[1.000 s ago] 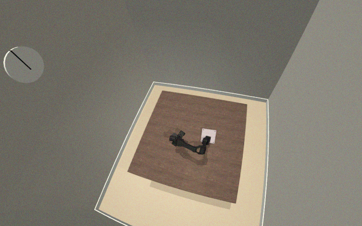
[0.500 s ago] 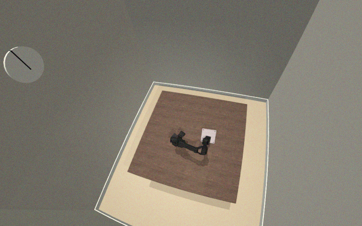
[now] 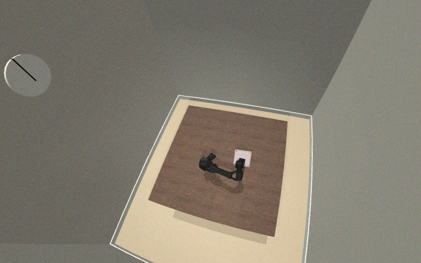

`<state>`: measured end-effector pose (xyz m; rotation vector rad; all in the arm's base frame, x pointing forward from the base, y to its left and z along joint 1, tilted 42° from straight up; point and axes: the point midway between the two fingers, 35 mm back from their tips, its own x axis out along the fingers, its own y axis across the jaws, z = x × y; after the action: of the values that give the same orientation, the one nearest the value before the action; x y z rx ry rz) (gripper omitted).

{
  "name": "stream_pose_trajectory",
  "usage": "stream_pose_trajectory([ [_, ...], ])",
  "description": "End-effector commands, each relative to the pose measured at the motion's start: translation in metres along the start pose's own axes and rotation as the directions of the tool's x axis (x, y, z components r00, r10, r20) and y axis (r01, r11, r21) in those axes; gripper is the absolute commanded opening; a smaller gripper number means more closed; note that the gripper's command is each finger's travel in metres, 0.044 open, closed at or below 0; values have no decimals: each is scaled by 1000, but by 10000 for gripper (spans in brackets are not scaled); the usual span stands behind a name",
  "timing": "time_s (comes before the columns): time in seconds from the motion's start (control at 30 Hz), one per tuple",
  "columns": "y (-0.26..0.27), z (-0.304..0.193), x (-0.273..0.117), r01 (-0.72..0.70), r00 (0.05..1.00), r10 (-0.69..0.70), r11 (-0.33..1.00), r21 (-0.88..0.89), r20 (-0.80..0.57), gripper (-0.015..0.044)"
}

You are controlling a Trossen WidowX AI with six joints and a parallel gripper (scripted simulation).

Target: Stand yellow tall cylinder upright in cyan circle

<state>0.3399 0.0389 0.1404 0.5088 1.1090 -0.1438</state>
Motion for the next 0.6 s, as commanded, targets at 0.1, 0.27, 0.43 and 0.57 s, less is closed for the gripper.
stream_pose_trajectory([
  [0.1,0,0,-1,6,999,-7,1000,5,54,105],
  [0.27,1,0,-1,7,996,-7,1000,8,90,105],
  [0.43,1,0,-2,6,992,-7,1000,13,125,105],
  [0.57,2,0,-3,4,988,-7,1000,17,154,105],
])
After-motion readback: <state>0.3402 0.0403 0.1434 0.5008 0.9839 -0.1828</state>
